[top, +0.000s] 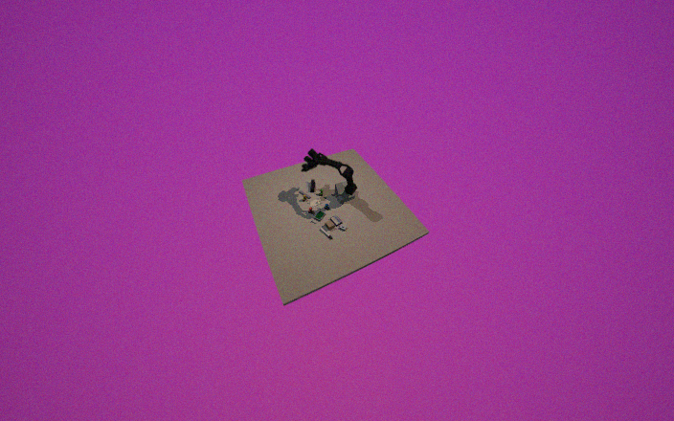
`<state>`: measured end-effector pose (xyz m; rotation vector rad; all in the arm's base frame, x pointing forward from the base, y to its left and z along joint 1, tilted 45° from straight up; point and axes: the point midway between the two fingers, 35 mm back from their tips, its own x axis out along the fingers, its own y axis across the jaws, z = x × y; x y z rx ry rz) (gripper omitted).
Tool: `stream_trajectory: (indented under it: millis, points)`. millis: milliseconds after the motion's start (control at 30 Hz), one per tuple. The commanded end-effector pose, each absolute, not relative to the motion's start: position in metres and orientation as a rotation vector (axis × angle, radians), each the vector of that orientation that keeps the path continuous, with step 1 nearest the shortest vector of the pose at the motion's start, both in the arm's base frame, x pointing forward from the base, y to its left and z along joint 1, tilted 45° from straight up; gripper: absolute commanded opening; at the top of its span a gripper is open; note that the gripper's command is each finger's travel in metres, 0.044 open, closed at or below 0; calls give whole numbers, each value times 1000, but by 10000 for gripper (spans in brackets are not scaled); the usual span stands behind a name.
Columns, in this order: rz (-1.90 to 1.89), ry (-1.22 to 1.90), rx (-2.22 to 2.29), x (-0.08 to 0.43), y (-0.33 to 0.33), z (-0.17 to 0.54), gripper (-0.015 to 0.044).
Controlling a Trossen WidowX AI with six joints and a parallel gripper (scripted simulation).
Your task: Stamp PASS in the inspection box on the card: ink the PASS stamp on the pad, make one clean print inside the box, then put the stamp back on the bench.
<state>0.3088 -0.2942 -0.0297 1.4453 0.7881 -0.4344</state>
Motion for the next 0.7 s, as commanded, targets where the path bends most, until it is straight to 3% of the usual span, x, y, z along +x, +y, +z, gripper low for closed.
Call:
stream_trajectory:
  millis: [0,667]
  points:
    - [-198,1119,1131,282,-226,-59,211]
    - [596,1455,603,208,-119,-61,211]
